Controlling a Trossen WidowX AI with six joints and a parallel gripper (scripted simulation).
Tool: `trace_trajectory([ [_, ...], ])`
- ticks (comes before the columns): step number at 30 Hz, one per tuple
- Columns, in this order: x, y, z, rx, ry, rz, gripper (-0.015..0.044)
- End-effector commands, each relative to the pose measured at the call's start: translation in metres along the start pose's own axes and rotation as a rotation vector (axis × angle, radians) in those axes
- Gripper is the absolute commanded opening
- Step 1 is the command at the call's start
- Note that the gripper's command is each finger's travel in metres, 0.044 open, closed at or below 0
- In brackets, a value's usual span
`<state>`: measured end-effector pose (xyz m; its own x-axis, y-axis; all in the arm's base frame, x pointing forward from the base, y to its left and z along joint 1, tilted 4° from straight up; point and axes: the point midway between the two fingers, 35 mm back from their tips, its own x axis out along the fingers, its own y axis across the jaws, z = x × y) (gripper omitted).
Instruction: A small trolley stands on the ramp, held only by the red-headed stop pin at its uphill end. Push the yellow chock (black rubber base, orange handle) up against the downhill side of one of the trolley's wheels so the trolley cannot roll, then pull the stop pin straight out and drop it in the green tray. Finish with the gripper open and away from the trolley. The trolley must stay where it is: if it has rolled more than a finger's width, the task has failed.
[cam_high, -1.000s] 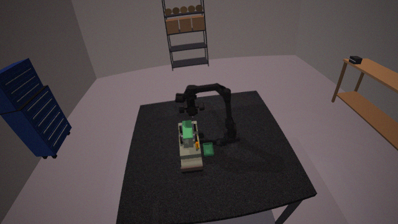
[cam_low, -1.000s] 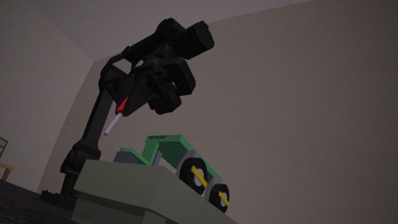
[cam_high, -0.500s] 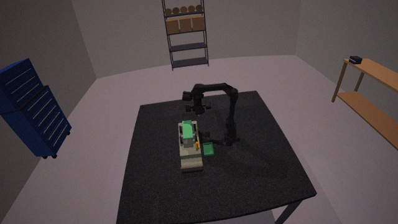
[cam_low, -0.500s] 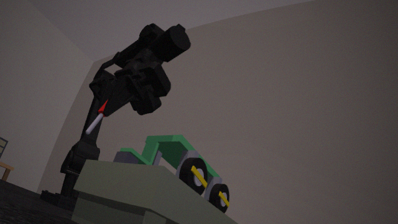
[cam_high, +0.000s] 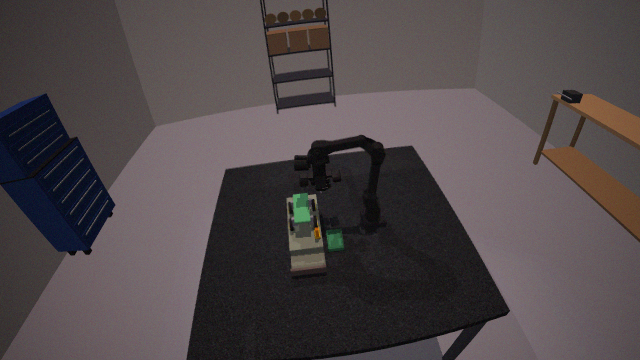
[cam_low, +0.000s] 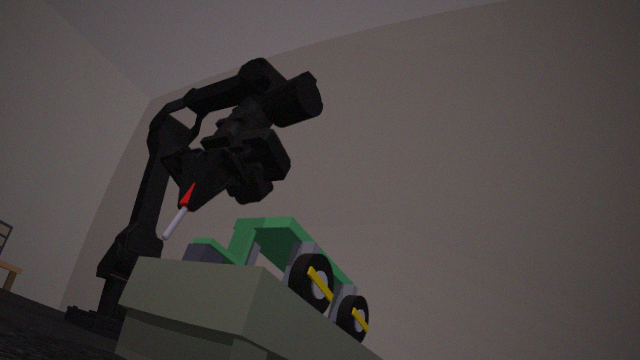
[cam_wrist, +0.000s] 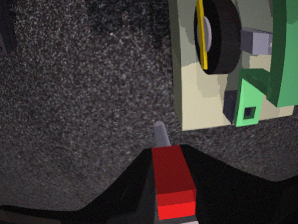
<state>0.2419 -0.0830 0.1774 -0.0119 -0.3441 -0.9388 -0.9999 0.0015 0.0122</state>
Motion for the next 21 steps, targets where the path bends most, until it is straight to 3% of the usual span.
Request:
trace_trajectory([
  [1,-0.002,0.001,0.015,0.003,0.003,0.000,0.0000],
  [21,-0.013,-0.001,0.095,0.003,-0.005,0.001,0.0000],
])
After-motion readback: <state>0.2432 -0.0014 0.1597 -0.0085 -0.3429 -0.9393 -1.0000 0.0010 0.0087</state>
